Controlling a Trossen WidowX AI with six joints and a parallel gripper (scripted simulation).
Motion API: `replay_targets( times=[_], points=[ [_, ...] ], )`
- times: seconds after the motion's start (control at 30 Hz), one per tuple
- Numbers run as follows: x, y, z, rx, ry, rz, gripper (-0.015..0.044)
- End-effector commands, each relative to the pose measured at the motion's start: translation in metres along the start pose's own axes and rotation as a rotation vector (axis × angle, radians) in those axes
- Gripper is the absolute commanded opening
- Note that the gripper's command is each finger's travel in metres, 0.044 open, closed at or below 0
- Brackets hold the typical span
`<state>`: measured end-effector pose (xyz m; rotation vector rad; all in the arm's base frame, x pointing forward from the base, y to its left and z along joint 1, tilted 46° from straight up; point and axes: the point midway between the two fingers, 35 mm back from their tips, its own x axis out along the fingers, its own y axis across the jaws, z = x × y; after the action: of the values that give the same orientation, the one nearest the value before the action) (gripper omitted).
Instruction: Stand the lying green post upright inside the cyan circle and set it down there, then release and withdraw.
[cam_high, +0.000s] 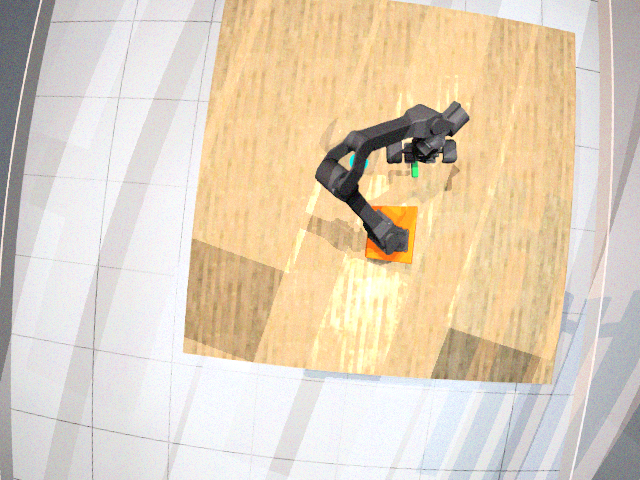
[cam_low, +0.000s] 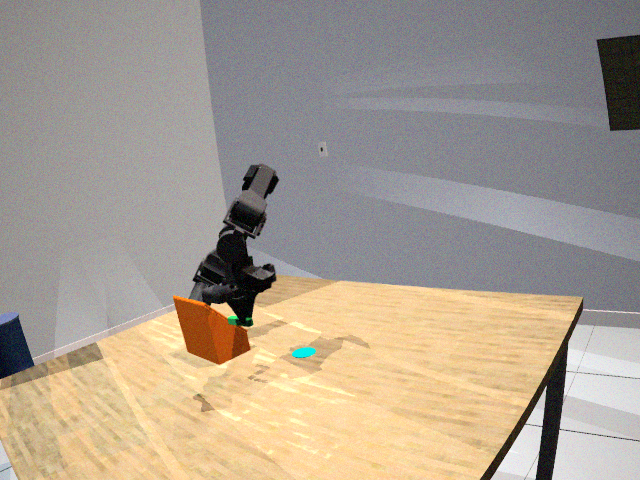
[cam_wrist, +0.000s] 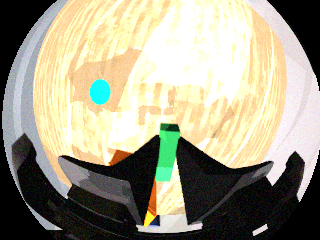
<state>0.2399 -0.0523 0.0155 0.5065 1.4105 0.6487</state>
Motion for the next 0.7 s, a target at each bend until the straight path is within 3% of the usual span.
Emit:
replay_targets(
  times=[0.0, 0.67],
  points=[
    [-0.003, 0.014, 0.007, 0.053, -0.005, 0.0, 0.0023],
    [-0.008, 0.074, 0.023, 0.272, -0.008, 0.01, 0.0023]
  ],
)
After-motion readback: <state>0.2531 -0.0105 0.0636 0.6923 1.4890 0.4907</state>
